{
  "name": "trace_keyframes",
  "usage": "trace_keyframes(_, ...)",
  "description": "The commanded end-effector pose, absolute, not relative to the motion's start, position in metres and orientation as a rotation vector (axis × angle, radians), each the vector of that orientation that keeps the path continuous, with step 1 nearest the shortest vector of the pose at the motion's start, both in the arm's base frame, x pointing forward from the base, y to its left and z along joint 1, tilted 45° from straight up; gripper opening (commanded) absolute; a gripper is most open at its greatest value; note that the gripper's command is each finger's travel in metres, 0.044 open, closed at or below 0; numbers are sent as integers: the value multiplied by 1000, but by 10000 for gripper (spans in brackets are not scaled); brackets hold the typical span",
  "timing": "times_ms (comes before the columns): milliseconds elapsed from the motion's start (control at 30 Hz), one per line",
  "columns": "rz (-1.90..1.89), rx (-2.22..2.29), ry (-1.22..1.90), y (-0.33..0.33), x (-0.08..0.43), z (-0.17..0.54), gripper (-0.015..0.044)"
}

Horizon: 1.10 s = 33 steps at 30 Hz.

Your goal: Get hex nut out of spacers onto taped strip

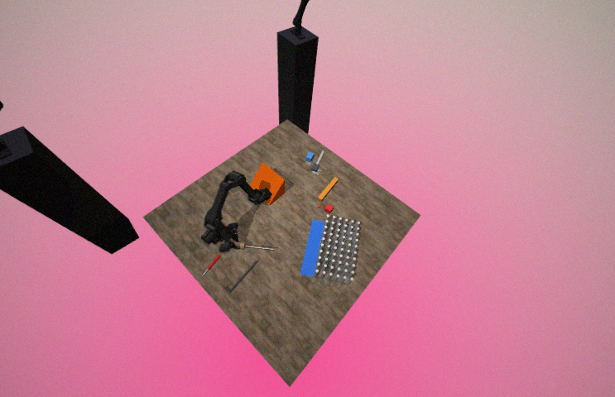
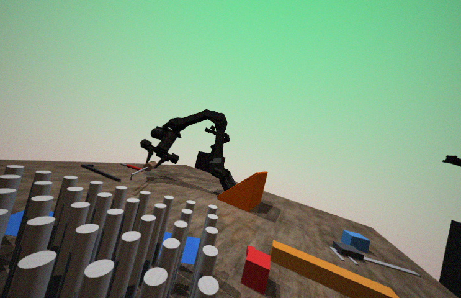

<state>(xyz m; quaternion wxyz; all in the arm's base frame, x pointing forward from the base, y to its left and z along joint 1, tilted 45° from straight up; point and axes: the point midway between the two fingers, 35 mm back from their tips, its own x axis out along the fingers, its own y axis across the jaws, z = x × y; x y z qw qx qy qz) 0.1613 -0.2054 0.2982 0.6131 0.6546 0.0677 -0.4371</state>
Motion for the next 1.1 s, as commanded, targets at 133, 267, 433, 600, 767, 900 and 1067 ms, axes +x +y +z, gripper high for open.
trace_keyframes(133, -996, 1502, 142, -169, 158, 339, 0)
trace_keyframes(267, -996, 1506, 140, -152, 153, 353, 0)
trace_keyframes(433, -995, 1513, 135, -132, 145, 368, 0)
trace_keyframes(600, -994, 1521, 129, -113, 134, 381, 0)
trace_keyframes(767, -994, 1522, 128, -110, 132, 383, 0)
trace_keyframes(900, -989, 1520, 141, -110, 134, 381, 0)
trace_keyframes(1067, -965, 1507, 228, -106, 147, 370, 0)
